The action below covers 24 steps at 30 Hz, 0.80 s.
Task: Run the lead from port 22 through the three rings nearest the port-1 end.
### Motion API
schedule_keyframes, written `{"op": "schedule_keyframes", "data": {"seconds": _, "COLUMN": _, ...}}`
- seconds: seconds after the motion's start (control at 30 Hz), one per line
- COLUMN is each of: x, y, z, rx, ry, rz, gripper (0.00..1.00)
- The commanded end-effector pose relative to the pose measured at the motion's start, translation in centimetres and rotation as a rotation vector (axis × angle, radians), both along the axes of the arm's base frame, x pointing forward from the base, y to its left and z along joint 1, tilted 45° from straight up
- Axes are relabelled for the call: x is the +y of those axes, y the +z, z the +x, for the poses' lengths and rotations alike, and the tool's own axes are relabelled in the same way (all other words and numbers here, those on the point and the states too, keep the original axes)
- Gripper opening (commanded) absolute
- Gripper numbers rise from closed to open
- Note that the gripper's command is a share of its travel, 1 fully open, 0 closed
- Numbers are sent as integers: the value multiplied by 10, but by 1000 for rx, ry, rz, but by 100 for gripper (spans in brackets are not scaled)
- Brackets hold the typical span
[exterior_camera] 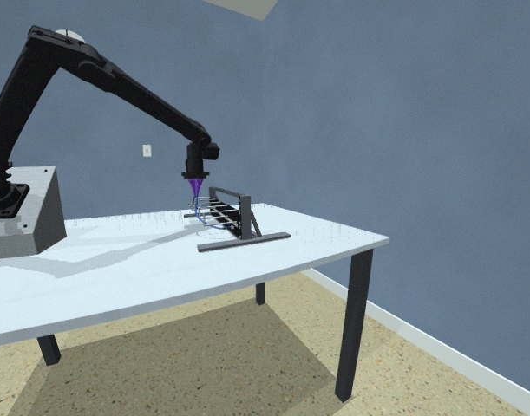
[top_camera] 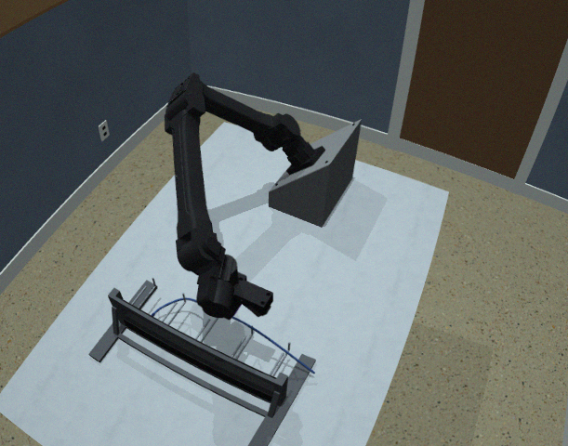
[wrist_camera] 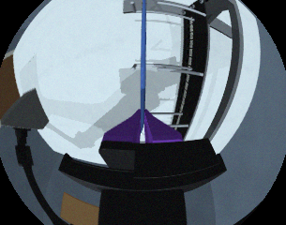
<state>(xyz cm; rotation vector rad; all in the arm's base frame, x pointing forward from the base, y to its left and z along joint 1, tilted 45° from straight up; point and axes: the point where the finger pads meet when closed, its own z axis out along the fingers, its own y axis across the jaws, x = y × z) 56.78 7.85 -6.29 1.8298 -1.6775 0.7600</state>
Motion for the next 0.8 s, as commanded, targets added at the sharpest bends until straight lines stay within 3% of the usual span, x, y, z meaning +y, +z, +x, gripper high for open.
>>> {"op": "schedule_keyframes", "data": {"seconds": 0.0, "x": 35, "y": 19, "z": 17, "rx": -39, "ry": 49, "rz": 29, "gripper": 0}}
{"op": "schedule_keyframes", "data": {"seconds": 0.37, "x": 34, "y": 10, "z": 16, "rx": -24, "ry": 48, "rz": 23, "gripper": 0}}
{"op": "schedule_keyframes", "data": {"seconds": 0.47, "x": 35, "y": 10, "z": 16, "rx": -25, "ry": 48, "rz": 23, "gripper": 0}}
{"op": "schedule_keyframes", "data": {"seconds": 0.5, "x": 36, "y": 19, "z": 19, "rx": -40, "ry": 48, "rz": 29, "gripper": 0}}
{"op": "schedule_keyframes", "data": {"seconds": 0.77, "x": 36, "y": 18, "z": 19, "rx": -40, "ry": 47, "rz": 29, "gripper": 0}}
